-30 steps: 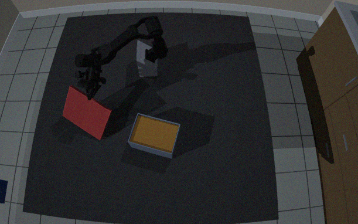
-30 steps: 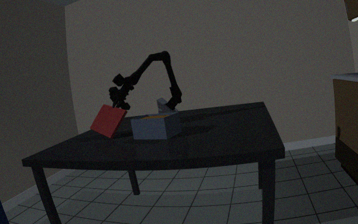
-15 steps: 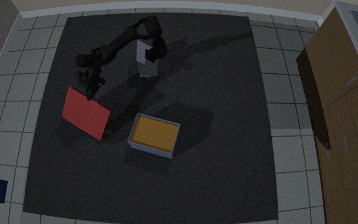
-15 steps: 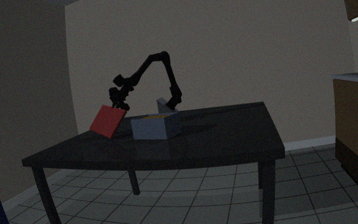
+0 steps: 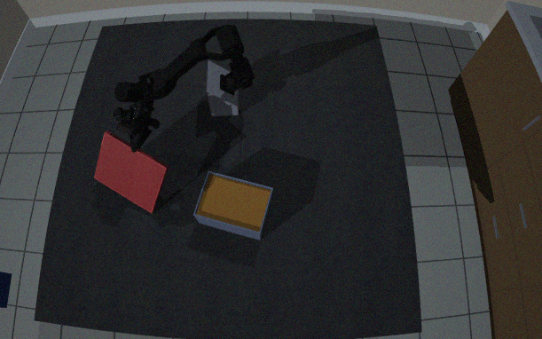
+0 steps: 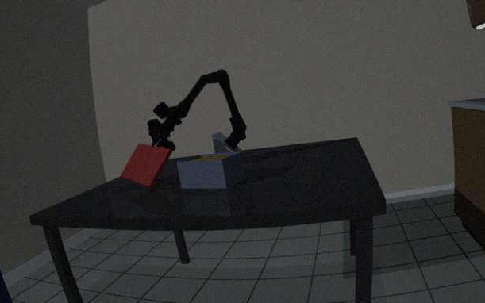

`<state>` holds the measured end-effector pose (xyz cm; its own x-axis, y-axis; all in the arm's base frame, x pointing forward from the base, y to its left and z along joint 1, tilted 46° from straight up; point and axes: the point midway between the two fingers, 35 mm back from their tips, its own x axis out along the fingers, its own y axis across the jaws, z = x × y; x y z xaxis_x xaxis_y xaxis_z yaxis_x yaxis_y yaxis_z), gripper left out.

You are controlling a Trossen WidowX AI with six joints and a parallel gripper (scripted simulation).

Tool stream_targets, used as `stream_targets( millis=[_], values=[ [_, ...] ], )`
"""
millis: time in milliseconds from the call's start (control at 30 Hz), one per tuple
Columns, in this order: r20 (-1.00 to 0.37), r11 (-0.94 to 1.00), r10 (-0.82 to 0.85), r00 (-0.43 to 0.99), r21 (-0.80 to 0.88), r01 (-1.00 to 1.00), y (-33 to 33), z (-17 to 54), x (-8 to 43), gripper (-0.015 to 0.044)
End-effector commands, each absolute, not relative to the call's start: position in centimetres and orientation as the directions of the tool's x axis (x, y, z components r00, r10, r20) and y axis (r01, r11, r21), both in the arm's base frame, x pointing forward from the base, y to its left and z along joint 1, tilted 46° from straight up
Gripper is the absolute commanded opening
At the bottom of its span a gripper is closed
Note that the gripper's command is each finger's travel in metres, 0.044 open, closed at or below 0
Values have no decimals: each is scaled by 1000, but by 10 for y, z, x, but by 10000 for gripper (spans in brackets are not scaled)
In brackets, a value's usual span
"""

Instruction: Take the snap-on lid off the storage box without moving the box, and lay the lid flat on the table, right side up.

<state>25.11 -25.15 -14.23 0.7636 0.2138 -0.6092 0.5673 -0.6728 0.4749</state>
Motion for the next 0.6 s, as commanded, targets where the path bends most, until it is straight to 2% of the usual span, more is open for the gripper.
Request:
stream_targets(
  millis=[0,567],
  values=[
    [-617,-671,284,734,419,612,-219,-158,254,0],
    [-617,-671,284,734,419,612,-210,-168,254,0]
  ],
)
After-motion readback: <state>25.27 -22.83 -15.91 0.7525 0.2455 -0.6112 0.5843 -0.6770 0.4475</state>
